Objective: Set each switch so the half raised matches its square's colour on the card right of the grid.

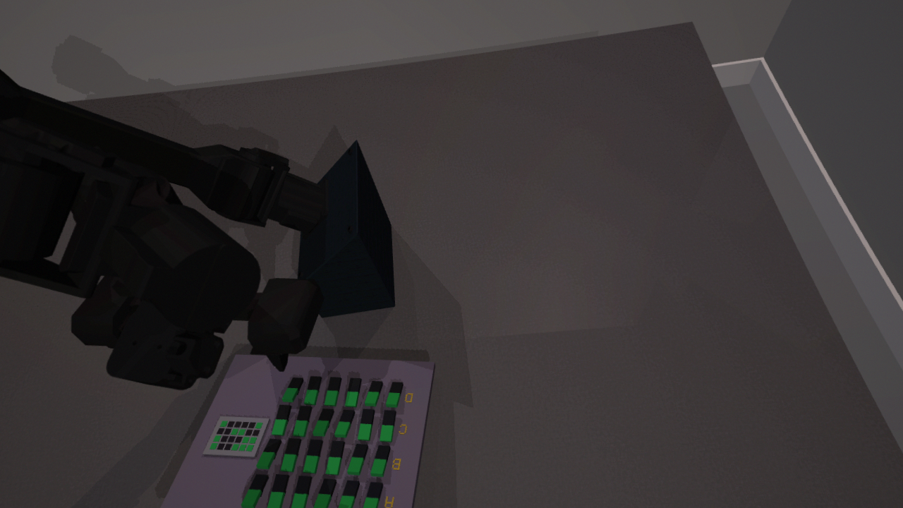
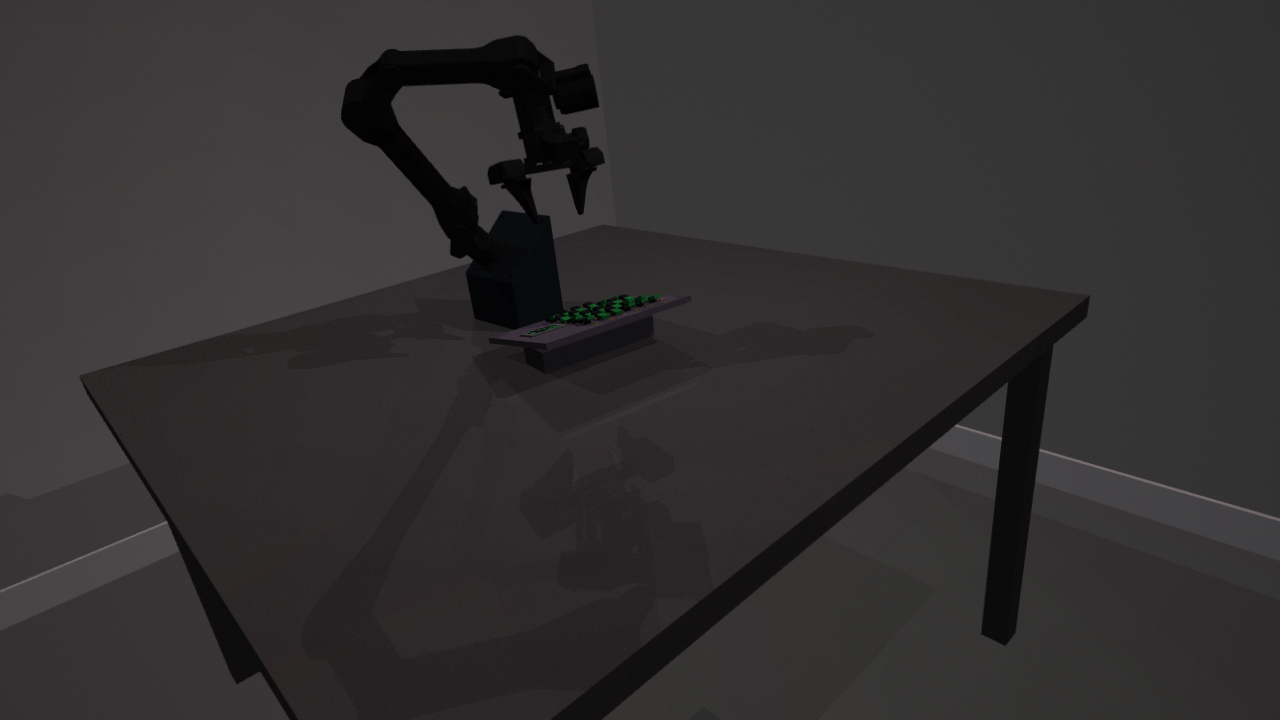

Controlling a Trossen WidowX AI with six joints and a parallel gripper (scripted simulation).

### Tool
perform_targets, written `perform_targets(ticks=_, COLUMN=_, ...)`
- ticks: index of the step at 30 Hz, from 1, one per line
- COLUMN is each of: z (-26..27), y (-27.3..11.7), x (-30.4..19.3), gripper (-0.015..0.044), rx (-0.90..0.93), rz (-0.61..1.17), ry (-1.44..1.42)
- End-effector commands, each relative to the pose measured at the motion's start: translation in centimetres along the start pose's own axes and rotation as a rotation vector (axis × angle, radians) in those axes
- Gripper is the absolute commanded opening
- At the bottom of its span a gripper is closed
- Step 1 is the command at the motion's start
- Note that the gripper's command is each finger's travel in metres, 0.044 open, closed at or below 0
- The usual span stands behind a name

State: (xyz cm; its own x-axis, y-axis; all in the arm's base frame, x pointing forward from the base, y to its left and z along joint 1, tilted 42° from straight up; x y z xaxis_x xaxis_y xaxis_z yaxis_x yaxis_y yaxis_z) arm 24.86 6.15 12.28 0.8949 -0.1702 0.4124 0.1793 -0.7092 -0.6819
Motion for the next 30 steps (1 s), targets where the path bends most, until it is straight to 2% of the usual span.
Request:
perform_targets(ticks=1, z=0.2, y=0.2, x=-0.1, gripper=0.0374, rx=0.001, rz=0.000, ry=0.000)
perform_targets(ticks=9, z=6.8, y=8.8, x=-6.1, gripper=0.0164, rx=0.022, rz=0.013, ry=0.003)
perform_targets(ticks=15, z=7.1, y=9.3, x=-6.6, gripper=0.0006, rx=0.023, rz=0.014, ry=0.003)
perform_targets(ticks=19, z=7.1, y=12.6, x=-6.5, gripper=0.0000, rx=0.018, rz=0.037, ry=0.003)
perform_targets(ticks=30, z=7.1, y=13.8, x=-6.5, gripper=0.0000, rx=0.017, rz=0.038, ry=0.003)
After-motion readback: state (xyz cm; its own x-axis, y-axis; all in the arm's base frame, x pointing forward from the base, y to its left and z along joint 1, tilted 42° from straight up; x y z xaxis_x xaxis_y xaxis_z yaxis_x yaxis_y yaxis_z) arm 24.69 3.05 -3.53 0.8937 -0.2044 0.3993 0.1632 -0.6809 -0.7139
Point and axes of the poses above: the point midway between the two fingers, 35 mm back from their tips, its own y axis out along the fingers, its own z axis across the jaws, x = y × z, the point moved 1 cm from there along -y, back along the fingers, and after that the axes turned 10 degrees about y, right-handed, at the moved point
